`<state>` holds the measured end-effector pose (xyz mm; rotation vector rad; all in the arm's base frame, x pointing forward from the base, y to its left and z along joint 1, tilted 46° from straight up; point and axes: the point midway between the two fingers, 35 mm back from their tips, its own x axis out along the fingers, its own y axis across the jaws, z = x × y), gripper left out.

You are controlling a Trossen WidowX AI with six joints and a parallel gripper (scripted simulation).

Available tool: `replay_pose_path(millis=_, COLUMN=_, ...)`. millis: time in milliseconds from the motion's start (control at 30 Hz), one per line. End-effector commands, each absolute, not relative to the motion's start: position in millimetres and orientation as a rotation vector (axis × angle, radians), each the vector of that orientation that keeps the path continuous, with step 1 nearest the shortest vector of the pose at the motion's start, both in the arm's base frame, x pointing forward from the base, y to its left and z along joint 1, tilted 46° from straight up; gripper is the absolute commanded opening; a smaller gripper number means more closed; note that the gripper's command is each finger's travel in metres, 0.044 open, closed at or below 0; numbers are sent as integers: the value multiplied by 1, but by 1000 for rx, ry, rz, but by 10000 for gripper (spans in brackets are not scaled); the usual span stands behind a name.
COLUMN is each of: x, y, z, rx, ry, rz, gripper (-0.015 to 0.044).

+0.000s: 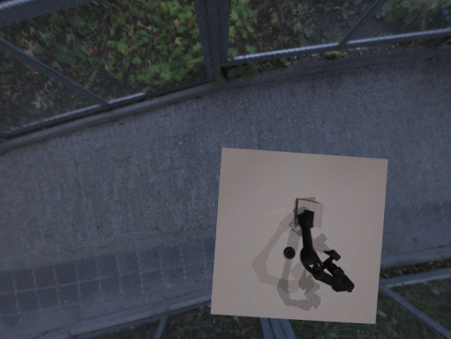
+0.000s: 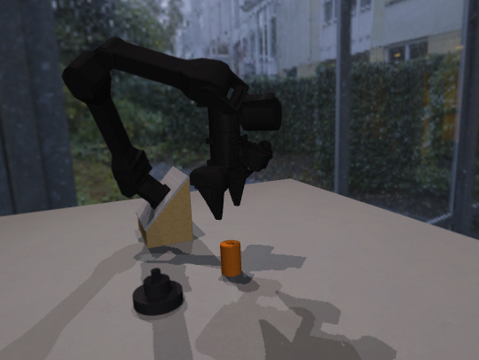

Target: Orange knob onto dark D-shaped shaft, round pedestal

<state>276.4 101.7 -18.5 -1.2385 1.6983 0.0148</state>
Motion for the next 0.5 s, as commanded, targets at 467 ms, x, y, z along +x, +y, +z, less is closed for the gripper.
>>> replay_pose_path(millis=467, x=278, y=101, z=-19, rx=-538, ry=1416, rz=-687, gripper=440)
